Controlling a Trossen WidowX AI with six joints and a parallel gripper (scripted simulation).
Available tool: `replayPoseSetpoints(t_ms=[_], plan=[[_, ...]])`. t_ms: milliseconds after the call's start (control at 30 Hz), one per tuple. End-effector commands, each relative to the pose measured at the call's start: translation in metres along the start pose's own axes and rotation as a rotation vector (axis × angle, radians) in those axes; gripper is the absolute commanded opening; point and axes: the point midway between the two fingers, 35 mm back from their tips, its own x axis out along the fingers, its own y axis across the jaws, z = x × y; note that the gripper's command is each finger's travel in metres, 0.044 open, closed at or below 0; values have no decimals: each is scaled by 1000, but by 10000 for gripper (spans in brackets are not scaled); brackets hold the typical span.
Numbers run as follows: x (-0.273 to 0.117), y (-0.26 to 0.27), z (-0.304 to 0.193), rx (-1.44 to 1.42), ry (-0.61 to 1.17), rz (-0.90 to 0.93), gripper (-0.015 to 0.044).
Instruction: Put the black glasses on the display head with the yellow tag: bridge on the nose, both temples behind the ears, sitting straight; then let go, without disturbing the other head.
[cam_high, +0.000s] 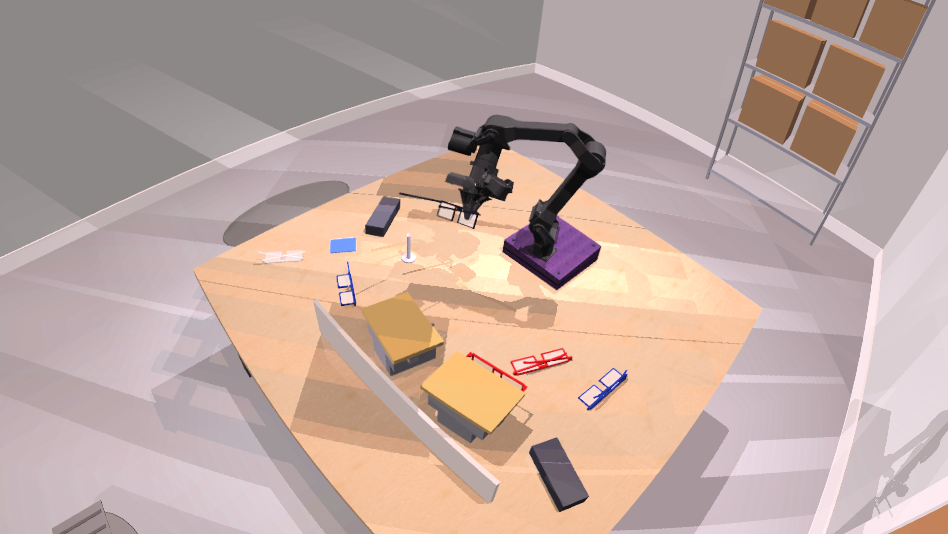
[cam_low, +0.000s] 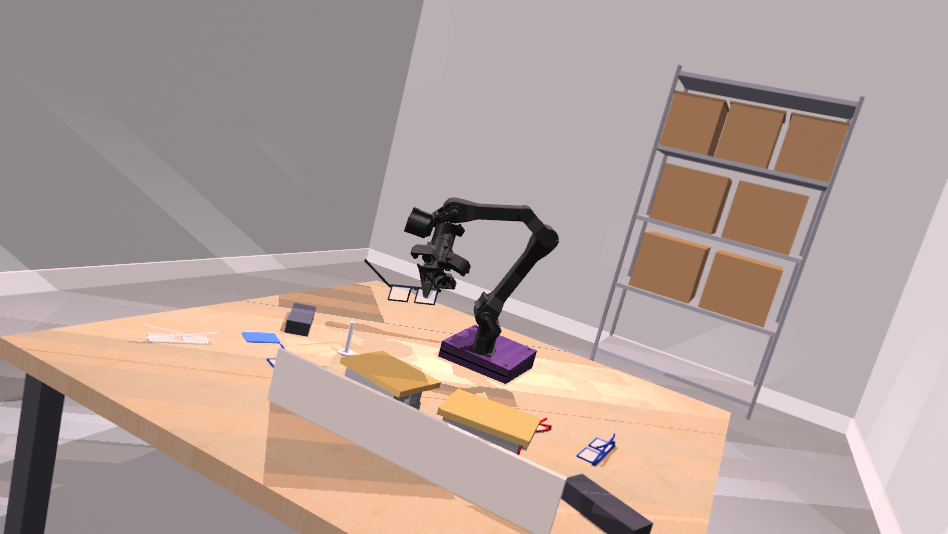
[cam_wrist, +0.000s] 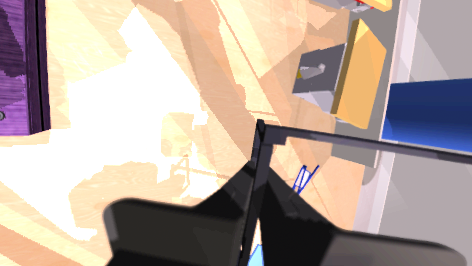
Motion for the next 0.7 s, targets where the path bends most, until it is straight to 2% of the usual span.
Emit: replayPoseSetpoints(t_ms=[0, 667], plan=[[9, -4, 5, 31, -21, 54, 0], [49, -18, 38, 131, -53, 282, 0]])
